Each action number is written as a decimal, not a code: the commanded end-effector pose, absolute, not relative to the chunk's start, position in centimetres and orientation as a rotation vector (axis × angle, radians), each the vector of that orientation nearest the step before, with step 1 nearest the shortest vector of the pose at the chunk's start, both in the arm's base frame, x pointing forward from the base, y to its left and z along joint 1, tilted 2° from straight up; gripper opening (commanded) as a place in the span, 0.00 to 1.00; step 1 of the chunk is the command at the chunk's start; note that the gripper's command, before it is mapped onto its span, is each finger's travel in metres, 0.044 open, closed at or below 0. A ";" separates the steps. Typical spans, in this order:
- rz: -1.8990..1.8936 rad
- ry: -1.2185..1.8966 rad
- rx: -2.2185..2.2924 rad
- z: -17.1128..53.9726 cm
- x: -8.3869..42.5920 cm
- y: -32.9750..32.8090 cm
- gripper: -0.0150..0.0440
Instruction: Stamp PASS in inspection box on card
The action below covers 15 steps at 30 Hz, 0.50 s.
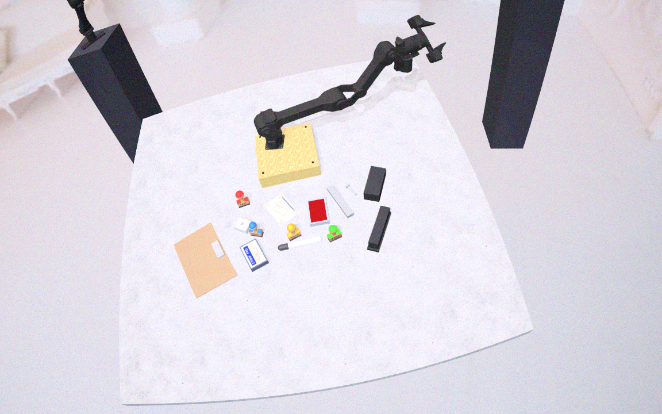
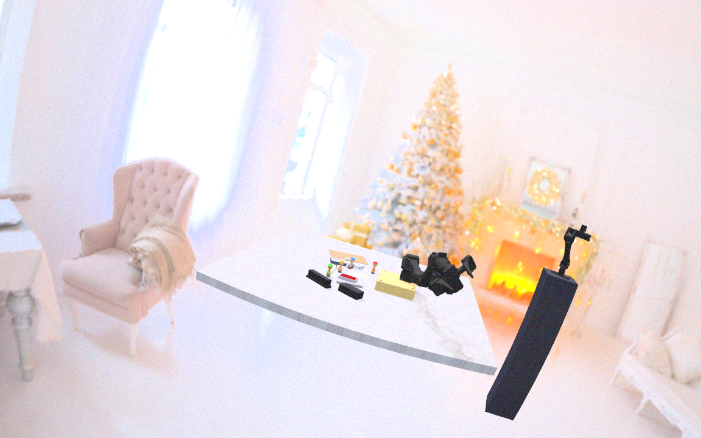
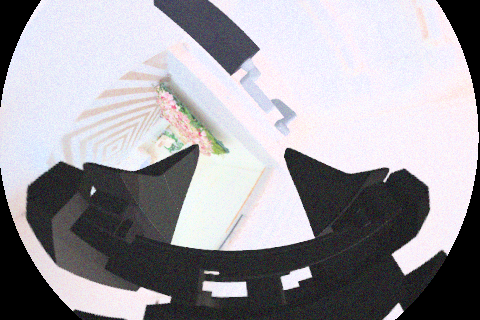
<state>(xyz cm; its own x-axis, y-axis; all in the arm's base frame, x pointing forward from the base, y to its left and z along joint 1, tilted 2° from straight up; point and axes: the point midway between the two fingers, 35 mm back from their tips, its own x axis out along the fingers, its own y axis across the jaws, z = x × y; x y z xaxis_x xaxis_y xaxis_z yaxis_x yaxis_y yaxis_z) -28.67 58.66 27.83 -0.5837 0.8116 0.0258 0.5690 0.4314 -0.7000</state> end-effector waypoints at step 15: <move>0.570 -2.285 -0.841 44.6 -31.6 48.9 0.61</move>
